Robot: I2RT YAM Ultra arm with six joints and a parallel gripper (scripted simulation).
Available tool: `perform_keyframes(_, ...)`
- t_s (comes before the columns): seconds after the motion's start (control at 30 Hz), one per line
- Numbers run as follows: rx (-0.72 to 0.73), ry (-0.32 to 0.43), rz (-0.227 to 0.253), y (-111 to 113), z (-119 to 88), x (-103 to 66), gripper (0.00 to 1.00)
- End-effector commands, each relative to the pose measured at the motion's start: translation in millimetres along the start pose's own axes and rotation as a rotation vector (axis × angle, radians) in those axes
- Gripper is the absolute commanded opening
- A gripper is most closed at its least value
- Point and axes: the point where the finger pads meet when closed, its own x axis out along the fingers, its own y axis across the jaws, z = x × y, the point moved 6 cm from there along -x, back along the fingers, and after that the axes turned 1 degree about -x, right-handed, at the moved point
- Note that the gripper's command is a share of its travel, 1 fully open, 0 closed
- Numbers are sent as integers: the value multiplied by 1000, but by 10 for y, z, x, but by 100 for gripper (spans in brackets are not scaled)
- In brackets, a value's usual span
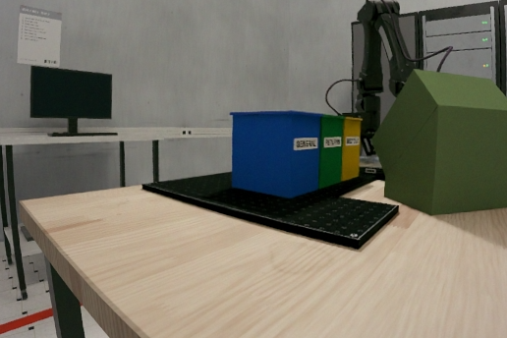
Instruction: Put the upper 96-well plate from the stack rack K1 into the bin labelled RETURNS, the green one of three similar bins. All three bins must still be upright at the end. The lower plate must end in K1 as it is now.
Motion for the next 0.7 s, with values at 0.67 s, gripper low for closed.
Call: perform_keyframes(0.67,0,-5,-11,-4,16,263,100)
